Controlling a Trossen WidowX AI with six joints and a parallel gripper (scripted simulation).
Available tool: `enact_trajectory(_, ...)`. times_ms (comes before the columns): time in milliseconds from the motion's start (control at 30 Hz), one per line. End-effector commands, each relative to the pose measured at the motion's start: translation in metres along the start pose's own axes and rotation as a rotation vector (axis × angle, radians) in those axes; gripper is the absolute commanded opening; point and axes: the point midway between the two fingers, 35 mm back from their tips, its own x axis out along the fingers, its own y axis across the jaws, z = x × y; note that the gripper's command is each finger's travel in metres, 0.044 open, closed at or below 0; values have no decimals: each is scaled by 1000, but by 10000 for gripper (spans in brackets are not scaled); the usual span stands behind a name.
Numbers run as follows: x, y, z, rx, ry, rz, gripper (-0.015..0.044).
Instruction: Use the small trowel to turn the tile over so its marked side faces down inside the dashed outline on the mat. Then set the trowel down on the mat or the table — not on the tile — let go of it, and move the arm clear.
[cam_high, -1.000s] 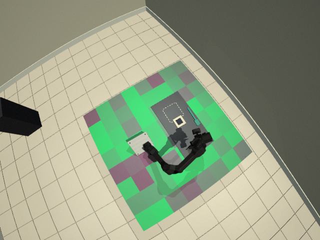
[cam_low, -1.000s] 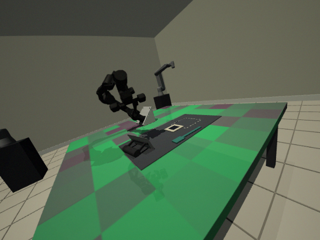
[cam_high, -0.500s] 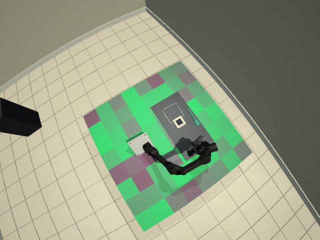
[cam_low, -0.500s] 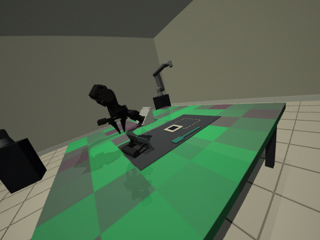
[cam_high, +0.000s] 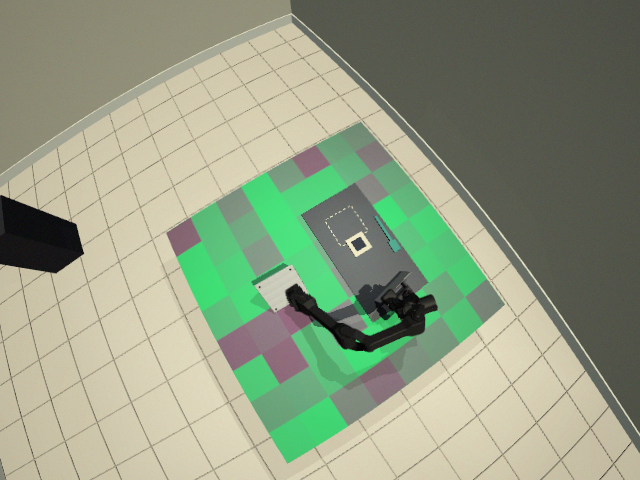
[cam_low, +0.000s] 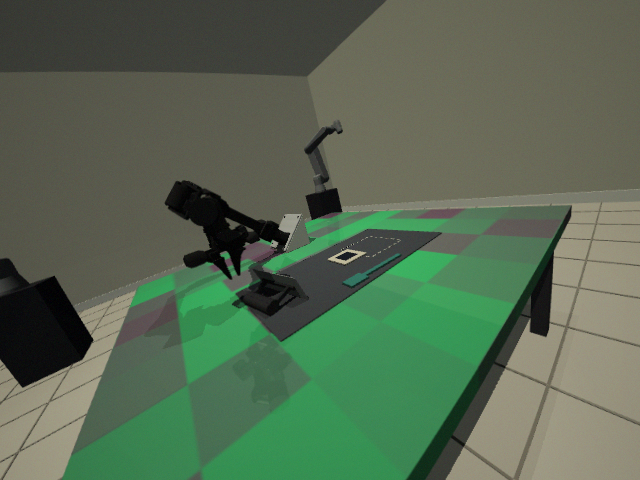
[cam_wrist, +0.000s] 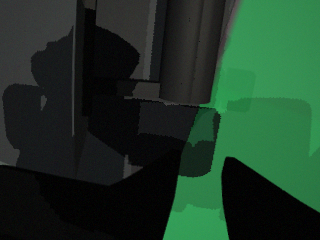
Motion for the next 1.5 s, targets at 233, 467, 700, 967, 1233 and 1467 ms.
enact_trajectory(233,9,14,0,-7,9,9,100)
enact_trajectory(467,14,24,0,-5,14,10,100)
enact_trajectory(700,20,33,0,-3,20,11,100)
enact_trajectory(967,23,42,0,-3,22,11,100)
enact_trajectory(1233,23,62,0,-3,23,12,100)
enact_trajectory(1467,23,74,0,-3,23,13,100)
